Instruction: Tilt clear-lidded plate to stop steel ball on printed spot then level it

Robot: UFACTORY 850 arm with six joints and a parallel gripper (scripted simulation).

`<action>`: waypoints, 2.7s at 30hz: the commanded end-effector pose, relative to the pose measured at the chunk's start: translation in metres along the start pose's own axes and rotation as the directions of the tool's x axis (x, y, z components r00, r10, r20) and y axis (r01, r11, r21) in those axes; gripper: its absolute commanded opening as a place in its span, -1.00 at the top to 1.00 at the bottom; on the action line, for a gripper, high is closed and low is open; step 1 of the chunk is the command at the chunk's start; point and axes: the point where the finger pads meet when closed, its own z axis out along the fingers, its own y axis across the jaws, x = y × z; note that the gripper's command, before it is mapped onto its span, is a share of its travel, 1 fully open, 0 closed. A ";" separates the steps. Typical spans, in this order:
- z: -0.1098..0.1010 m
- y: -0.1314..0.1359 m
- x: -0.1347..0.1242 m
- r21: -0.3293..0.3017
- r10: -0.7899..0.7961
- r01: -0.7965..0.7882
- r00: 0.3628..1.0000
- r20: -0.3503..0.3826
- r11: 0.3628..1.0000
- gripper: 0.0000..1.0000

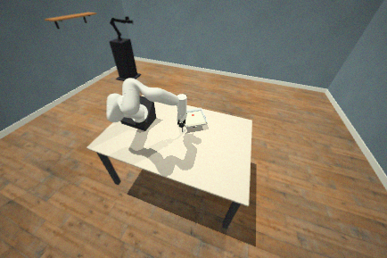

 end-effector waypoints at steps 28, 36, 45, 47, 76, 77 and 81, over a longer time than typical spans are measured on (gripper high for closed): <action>0.020 0.000 0.001 0.001 0.001 -0.001 1.000 -0.001 1.000 -0.22; 0.020 0.000 0.001 0.001 0.001 -0.001 1.000 -0.001 1.000 -0.22; 0.020 0.000 0.001 0.001 0.001 -0.001 1.000 -0.001 1.000 -0.22; 0.020 0.000 0.001 0.001 0.001 -0.001 1.000 -0.001 1.000 1.00; 0.020 0.000 0.001 0.001 0.001 -0.001 1.000 -0.001 1.000 1.00; 0.020 0.000 0.001 0.001 0.001 -0.001 1.000 -0.001 1.000 1.00; 0.018 -0.001 0.001 0.001 0.001 -0.001 1.000 -0.001 1.000 1.00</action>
